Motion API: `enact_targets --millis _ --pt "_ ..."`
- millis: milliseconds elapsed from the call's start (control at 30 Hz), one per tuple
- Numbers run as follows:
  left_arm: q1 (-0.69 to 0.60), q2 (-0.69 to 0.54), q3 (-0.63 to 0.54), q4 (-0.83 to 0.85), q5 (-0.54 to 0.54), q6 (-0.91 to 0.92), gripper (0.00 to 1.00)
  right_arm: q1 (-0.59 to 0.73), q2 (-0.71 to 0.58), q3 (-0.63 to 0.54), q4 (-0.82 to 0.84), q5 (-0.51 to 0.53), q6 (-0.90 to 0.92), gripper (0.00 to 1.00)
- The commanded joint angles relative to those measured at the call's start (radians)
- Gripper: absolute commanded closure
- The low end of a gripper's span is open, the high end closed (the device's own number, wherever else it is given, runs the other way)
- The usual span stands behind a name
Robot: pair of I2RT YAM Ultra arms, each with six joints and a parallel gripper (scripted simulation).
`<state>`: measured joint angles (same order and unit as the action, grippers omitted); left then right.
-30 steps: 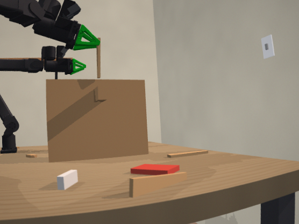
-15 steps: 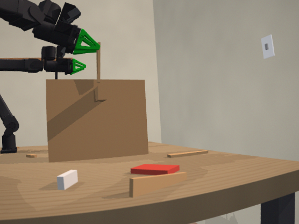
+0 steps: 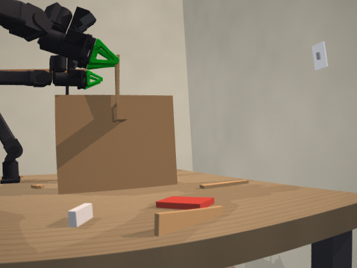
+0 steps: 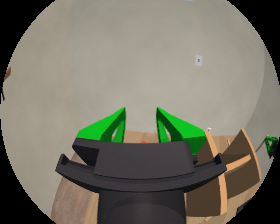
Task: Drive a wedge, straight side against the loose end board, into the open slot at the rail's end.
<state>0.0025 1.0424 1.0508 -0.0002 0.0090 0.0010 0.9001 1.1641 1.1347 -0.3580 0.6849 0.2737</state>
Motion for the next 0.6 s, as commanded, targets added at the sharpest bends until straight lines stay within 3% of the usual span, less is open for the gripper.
enact_targets --millis 0,567 --pt "0.0 -0.025 0.037 0.003 0.007 0.002 0.58 -0.006 -0.034 -0.013 0.039 -0.002 0.008 0.98" --pt "0.0 -0.025 0.037 0.003 0.007 0.002 0.58 0.003 -0.045 -0.04 0.06 0.005 0.007 0.98"
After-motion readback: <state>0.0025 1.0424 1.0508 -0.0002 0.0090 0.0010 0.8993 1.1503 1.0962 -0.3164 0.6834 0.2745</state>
